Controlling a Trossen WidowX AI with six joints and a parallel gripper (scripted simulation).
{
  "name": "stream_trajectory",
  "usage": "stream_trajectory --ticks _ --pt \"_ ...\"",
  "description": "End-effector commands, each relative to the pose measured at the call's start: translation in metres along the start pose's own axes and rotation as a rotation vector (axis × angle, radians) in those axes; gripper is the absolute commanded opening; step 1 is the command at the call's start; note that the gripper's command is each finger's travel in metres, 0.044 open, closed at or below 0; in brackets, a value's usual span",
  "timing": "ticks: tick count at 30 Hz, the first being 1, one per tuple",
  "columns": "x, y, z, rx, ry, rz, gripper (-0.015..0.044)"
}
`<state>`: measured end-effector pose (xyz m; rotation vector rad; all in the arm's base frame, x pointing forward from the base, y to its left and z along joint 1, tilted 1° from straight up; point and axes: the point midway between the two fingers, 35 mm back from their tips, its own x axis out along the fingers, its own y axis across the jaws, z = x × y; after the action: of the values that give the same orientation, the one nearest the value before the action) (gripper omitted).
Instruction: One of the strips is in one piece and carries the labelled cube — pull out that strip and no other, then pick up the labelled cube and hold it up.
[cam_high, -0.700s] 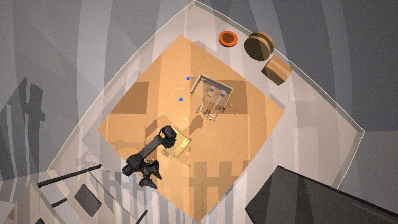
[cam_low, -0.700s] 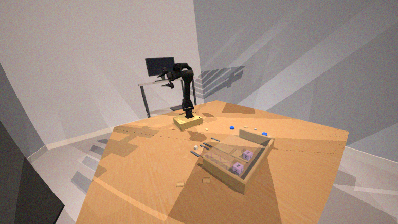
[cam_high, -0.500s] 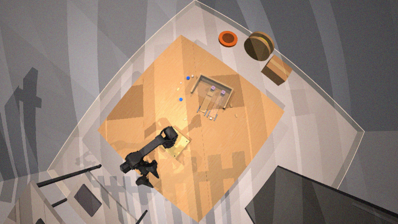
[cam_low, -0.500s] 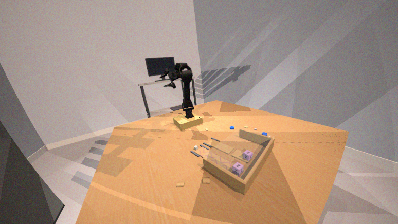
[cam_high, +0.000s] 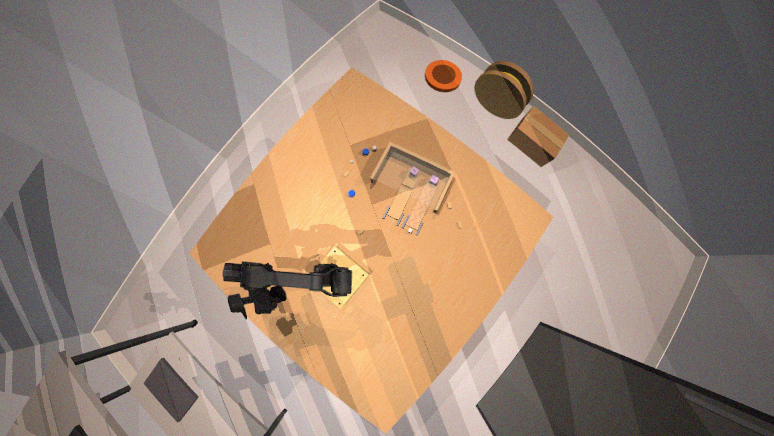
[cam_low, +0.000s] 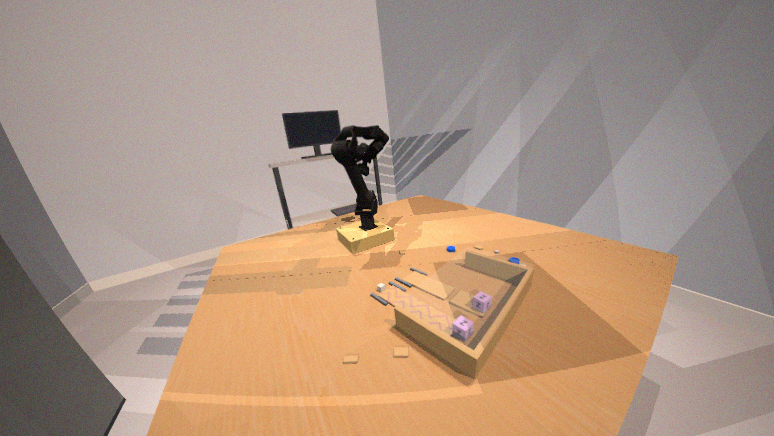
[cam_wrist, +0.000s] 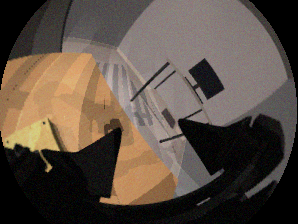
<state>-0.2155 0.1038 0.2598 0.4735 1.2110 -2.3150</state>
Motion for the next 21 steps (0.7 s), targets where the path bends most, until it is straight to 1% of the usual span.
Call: stream_trajectory --ticks 1,7,11,16,21 --pt "-0.026 0.001 -0.051 0.224 0.2 -0.104 0.04" --pt "-0.085 0.017 -0.121 0.586 0.493 -0.323 0.04" --pt "-0.133 0.039 -0.155 0.823 0.672 -0.505 0.04" --pt "-0.197 0.078 -0.18 1.106 0.876 -0.772 0.04" --pt "-0.258 0.132 -0.186 1.373 1.054 -1.081 0.04"
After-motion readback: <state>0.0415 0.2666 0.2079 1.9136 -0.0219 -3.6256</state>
